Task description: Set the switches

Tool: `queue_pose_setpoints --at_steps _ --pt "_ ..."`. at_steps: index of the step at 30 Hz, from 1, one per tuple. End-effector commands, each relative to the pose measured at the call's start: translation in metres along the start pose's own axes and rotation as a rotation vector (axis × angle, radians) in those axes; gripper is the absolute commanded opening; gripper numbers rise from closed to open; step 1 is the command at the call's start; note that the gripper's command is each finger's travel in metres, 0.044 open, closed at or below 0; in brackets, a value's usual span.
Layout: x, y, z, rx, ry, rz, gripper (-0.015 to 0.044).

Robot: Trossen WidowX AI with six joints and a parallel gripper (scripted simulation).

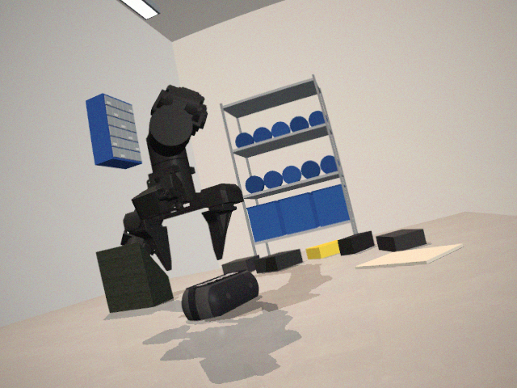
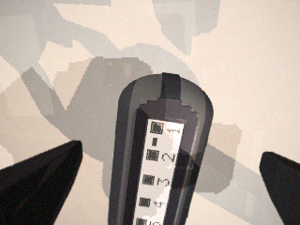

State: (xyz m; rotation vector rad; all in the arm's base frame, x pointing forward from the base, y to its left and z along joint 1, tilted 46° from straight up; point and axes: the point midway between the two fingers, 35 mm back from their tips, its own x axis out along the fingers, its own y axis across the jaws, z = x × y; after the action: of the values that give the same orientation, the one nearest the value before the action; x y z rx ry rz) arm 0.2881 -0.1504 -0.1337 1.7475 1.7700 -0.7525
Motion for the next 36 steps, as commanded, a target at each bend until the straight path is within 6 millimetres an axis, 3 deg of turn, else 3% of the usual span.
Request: queue_pose_setpoints --at_steps 1,8,36 --pt "-0.001 0.002 0.004 0.092 -0.003 -0.020 0.0440" --pt "0.001 0.002 0.004 0.092 -0.003 -0.020 0.0440" --pt "0.047 0.003 0.004 0.092 0.000 -0.016 0.0440"
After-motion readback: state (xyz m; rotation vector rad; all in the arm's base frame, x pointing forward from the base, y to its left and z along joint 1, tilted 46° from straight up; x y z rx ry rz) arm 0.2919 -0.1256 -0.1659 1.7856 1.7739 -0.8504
